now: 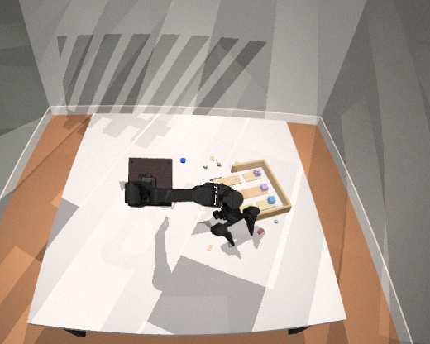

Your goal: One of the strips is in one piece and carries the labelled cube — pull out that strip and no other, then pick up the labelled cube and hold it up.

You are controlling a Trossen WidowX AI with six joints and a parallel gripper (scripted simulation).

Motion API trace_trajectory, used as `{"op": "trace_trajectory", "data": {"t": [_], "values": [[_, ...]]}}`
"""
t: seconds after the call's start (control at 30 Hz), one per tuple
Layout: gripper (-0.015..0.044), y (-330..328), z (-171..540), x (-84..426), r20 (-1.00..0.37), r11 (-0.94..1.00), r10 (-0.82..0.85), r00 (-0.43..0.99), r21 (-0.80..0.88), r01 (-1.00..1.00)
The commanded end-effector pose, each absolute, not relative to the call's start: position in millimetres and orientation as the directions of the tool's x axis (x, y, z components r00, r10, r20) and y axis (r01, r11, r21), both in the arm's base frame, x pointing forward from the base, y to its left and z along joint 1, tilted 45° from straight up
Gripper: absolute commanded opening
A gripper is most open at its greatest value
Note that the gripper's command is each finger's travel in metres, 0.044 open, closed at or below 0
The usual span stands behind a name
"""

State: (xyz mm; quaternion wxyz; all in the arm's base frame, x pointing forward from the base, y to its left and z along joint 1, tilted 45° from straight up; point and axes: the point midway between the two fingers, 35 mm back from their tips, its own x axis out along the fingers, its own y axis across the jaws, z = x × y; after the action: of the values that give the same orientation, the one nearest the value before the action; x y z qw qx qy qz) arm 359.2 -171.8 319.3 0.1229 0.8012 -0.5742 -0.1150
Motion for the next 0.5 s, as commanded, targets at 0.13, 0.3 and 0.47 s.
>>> {"op": "trace_trajectory", "data": {"t": [0.13, 0.3, 0.47], "values": [[0.04, -143, 292, 372, -0.077, -0.344, -0.913, 0.4, 0.671, -0.657], [0.04, -101, 253, 382, -0.129, -0.236, -0.85, 0.511, 0.96, -0.15], [0.04, -75, 228, 384, -0.17, -0.065, -0.8, 0.575, 0.978, 0.199]]}}
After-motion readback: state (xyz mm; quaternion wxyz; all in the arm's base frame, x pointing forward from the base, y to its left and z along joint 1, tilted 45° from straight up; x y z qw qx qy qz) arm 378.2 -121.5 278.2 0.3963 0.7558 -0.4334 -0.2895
